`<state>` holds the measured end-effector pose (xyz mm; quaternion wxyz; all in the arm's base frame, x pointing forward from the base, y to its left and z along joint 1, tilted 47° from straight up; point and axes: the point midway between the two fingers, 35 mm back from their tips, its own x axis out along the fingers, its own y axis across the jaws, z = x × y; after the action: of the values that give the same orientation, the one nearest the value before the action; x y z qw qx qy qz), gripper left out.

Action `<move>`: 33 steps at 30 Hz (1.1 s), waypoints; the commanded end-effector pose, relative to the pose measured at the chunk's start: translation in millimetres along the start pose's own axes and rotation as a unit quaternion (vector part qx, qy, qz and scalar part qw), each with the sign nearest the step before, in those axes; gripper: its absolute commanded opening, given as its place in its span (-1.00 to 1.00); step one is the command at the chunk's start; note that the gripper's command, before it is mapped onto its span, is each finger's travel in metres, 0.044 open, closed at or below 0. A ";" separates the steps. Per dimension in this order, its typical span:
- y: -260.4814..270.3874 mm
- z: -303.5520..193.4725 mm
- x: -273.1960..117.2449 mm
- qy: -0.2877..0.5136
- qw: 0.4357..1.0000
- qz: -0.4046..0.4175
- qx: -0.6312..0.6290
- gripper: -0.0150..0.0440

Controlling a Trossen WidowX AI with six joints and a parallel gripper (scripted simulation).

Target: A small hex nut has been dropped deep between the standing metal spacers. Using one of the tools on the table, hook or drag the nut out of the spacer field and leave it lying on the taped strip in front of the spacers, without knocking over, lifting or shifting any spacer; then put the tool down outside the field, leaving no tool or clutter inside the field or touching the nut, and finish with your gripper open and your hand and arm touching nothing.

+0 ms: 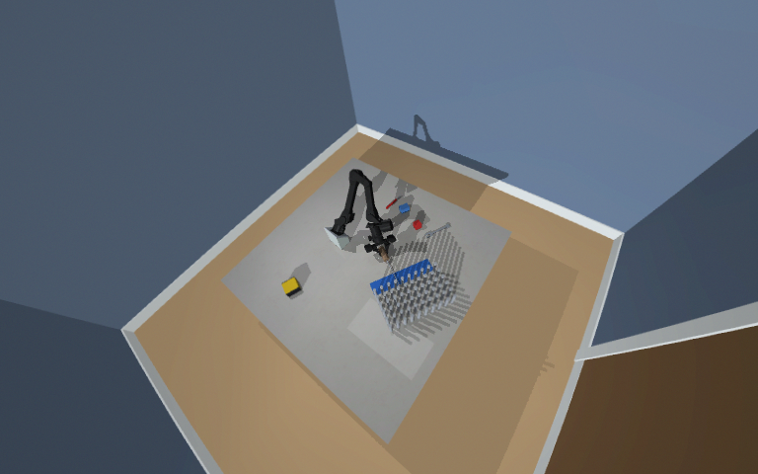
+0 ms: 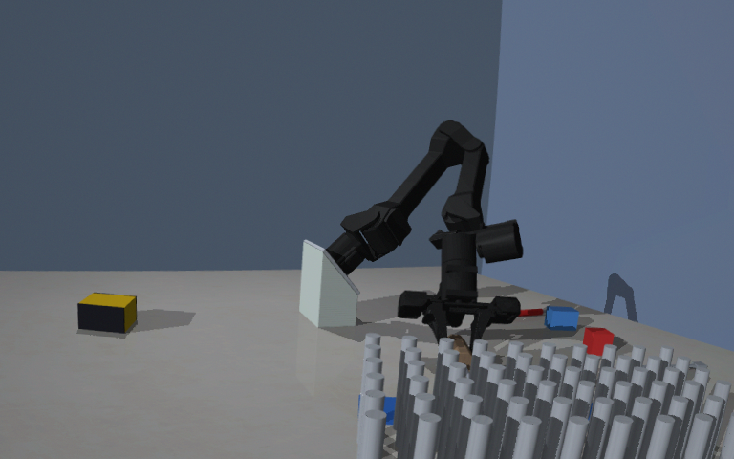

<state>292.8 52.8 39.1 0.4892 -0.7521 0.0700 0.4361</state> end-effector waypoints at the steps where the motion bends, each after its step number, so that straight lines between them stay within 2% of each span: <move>1: 0.7 1.4 -1.6 0.003 1.000 0.001 0.002 -0.49; 33: 0.4 6.8 -10.5 0.002 1.000 0.001 0.001 -0.49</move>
<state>281.2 56.8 42.8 0.4900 -0.7505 0.0733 0.4375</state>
